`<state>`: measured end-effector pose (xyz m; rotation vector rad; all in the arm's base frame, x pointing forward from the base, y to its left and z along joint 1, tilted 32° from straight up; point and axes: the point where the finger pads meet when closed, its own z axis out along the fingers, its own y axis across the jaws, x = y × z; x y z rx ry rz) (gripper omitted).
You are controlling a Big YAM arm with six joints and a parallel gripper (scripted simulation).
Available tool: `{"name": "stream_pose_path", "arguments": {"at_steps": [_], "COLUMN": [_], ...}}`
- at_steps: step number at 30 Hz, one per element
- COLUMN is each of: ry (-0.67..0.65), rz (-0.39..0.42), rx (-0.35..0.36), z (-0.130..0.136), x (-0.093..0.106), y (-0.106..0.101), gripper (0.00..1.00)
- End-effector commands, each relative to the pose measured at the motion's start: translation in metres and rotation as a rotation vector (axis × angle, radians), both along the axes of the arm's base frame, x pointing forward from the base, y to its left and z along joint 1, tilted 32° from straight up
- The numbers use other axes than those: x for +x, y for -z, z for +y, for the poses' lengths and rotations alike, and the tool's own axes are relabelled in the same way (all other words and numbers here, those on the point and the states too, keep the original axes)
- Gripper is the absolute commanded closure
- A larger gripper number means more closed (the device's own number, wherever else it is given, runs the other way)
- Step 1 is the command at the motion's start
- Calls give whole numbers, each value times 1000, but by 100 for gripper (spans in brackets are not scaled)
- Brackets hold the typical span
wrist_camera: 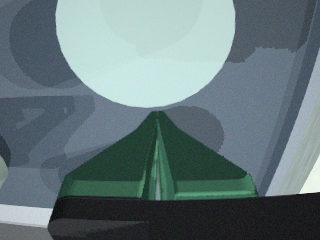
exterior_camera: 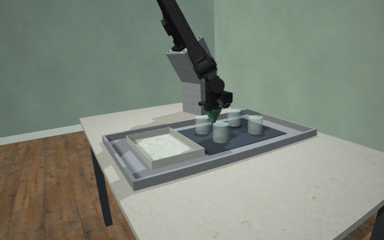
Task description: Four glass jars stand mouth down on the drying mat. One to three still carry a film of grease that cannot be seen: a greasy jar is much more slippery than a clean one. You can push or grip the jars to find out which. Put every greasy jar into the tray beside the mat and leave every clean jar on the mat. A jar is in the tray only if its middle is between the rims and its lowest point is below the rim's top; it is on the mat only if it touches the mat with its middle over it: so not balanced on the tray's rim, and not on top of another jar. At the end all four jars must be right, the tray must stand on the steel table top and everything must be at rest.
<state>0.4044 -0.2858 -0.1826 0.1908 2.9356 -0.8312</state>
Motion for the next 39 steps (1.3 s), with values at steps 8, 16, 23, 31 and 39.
{"name": "stream_pose_path", "arguments": {"at_steps": [8,16,23,31,39], "ry": [-1,-1,-1,-1,-1], "rz": [-2,-2,-2,-2,-2], "rx": [0,0,0,0,0], "z": [-4,-4,-4,-4,-4], "x": [4,5,6,7,8], "y": [0,0,0,0,0], "gripper": [100,100,100,100,100]}}
